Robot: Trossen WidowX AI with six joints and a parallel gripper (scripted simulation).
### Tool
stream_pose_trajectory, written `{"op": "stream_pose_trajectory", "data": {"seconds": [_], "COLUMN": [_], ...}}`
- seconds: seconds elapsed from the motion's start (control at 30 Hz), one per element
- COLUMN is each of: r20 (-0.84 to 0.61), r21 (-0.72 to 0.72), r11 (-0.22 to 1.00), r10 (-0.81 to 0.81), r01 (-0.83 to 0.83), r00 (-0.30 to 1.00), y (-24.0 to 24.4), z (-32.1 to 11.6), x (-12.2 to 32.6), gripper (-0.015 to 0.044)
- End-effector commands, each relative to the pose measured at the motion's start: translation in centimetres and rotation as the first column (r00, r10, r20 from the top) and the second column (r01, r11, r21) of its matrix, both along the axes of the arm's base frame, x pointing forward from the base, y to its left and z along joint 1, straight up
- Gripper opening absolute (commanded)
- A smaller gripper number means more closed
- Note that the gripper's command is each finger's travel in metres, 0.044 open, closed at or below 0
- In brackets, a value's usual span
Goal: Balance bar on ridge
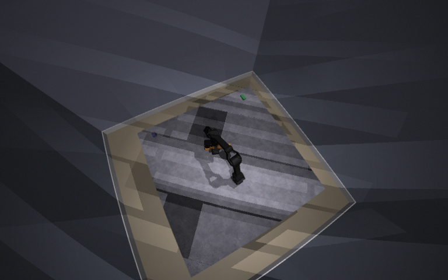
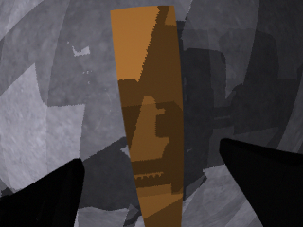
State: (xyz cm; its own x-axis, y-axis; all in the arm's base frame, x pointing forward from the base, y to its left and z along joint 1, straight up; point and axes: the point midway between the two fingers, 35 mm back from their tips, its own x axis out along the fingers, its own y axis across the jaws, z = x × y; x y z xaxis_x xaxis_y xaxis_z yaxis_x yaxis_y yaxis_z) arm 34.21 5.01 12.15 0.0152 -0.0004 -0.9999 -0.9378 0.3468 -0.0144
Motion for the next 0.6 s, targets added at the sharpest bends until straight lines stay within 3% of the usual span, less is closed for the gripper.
{"op": "stream_pose_trajectory", "data": {"seconds": [0.0,0.17,0.57], "r20": [0.022,0.021,0.021], "r21": [0.003,0.003,0.003], "r11": [1.000,1.000,1.000], "r10": [-0.001,-0.001,-0.001], "r01": [0.001,0.001,0.001], "r00": [1.000,1.000,1.000], "y": [0.1,0.0,0.0], "z": [3.6,8.3,8.5], "x": [0.5,-0.1,-0.1], "gripper": [0.0440,0.0440,0.0440]}}
